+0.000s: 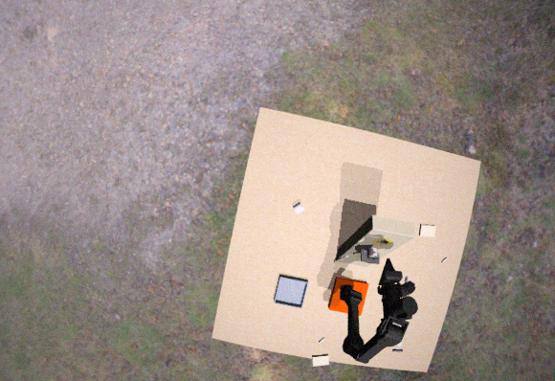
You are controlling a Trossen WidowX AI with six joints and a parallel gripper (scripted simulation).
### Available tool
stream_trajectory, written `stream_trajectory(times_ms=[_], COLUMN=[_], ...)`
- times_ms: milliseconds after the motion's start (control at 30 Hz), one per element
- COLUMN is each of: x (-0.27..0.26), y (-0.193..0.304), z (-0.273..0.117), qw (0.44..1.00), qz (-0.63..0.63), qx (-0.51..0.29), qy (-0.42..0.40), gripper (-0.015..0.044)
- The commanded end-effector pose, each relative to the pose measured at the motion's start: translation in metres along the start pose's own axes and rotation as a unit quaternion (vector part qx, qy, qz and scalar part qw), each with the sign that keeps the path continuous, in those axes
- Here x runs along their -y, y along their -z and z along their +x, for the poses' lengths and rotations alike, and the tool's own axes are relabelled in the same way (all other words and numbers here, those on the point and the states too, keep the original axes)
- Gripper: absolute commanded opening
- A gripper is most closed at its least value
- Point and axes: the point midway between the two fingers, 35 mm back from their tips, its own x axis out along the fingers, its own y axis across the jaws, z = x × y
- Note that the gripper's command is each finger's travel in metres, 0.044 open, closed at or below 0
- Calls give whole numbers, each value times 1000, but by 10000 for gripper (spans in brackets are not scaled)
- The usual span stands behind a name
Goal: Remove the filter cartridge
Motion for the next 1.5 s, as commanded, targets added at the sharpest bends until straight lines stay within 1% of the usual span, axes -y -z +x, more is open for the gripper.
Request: stream_trajectory(times_ms=[0,100,200,267,300,800,1467], x=[33,52,72,81,82,82,91], y=[12,20,28,31,32,32,34], z=[20,29,36,39,40,41,71], qw=[966,917,848,812,807,807,807], qz=[-248,-384,-511,-563,-569,-569,-569], qx=[-38,-70,-108,-126,-128,-128,-128], qy=[57,77,89,91,91,91,91], gripper=[305,305,305,305,305,305,305])
